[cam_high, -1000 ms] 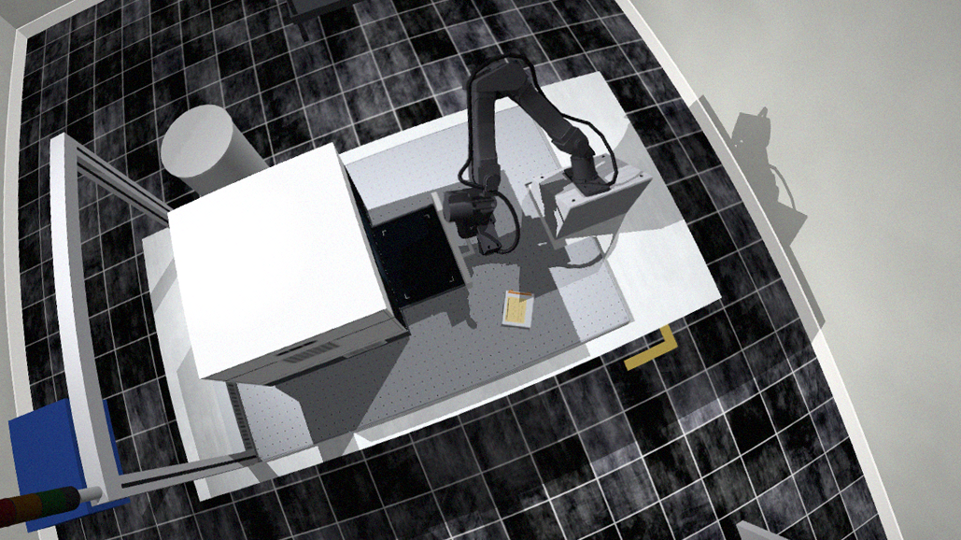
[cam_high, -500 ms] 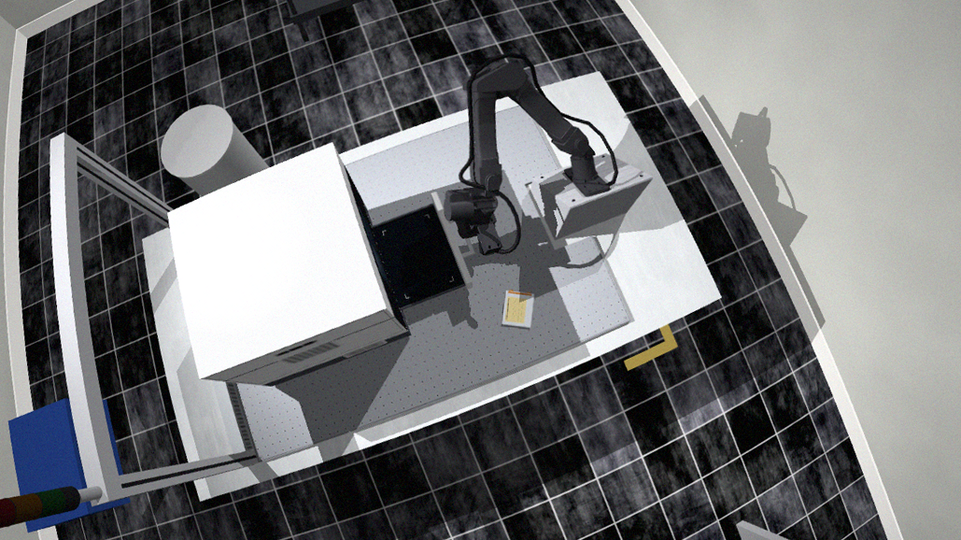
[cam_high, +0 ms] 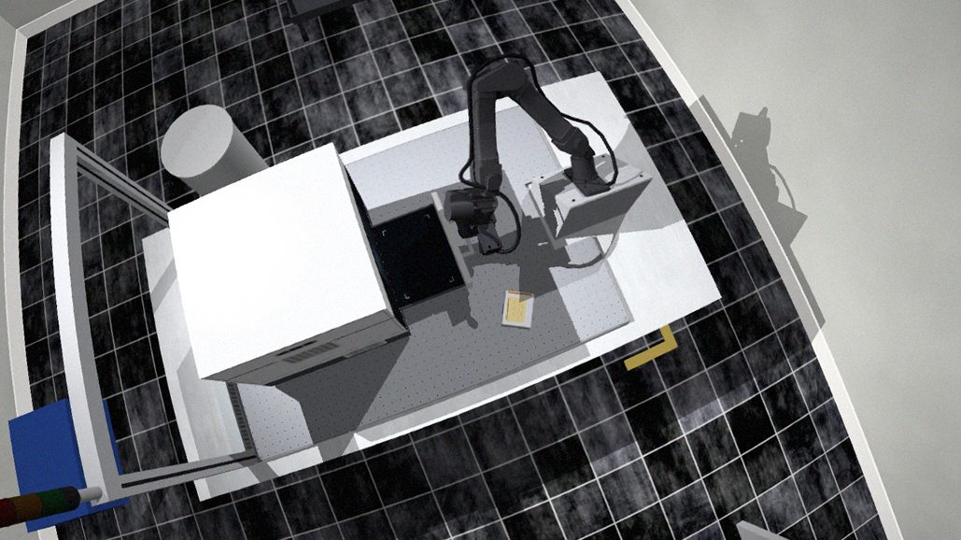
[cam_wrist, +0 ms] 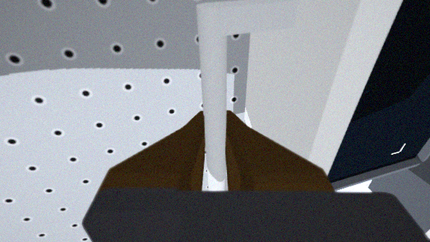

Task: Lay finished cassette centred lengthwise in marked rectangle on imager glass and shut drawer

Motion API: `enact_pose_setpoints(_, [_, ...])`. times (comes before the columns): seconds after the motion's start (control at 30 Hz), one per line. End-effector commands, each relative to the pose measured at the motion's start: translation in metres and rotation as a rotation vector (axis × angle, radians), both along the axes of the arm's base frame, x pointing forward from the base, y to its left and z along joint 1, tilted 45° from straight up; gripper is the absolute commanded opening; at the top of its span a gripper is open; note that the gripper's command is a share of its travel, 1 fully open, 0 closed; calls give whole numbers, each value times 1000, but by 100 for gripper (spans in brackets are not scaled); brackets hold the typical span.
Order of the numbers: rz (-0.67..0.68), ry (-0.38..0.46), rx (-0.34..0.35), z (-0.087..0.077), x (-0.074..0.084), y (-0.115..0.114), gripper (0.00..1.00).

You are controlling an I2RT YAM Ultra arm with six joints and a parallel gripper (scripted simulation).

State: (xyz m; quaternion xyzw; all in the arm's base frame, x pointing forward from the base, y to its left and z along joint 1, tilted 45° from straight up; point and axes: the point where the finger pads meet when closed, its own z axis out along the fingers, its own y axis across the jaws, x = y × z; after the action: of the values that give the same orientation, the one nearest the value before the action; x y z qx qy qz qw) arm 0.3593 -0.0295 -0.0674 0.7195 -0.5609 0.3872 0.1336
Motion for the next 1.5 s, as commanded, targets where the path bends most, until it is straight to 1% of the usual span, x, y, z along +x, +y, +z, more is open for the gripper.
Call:
enact_pose_setpoints(0.0, [-9,61,-16,3,-26,1,0])
enact_pose_setpoints(0.83, [-9,61,-16,3,-26,1,0])
enact_pose_setpoints(0.93, [-9,61,-15,3,-22,2,0])
enact_pose_setpoints(1.0, [-8,20,-2,11,-3,8,0])
enact_pose_setpoints(1.17, [-9,21,-7,11,1,8,0])
enact_pose_setpoints(1.23, [-9,52,-16,0,-3,6,0])
enact_pose_setpoints(1.4, [-9,54,-14,0,4,8,0])
enact_pose_setpoints(1.47, [-7,56,-9,-1,4,8,0])
